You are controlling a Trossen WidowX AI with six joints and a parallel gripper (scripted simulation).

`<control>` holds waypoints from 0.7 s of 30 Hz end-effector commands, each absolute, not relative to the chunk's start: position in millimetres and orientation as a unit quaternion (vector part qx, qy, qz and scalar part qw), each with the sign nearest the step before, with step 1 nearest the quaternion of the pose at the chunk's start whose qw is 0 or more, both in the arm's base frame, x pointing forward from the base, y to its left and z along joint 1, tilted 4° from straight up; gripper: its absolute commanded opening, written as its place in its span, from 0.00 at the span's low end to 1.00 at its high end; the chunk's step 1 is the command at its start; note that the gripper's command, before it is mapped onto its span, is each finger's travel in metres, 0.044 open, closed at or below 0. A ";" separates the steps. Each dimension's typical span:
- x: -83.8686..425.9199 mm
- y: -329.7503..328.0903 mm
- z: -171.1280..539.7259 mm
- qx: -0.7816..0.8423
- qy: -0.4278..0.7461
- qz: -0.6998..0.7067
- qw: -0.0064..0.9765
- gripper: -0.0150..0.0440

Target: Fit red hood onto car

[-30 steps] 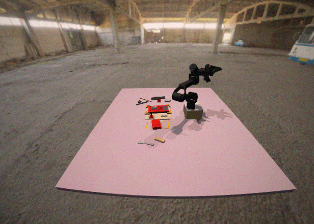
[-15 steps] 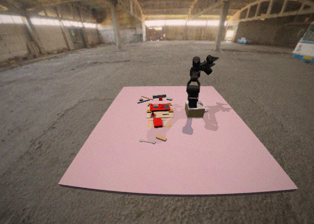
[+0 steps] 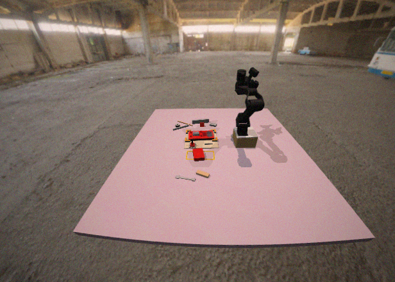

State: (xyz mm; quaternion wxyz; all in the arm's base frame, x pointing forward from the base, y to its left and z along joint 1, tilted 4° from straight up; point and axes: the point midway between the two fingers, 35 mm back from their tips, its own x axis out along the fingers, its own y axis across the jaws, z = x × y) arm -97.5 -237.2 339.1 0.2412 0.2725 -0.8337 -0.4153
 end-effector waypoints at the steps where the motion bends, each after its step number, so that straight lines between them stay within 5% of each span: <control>1: -75.5 -256.9 335.2 0.319 -0.805 -0.428 0.260 1.00; 21: 127.4 -308.2 275.3 0.584 -0.512 -0.488 0.399 1.00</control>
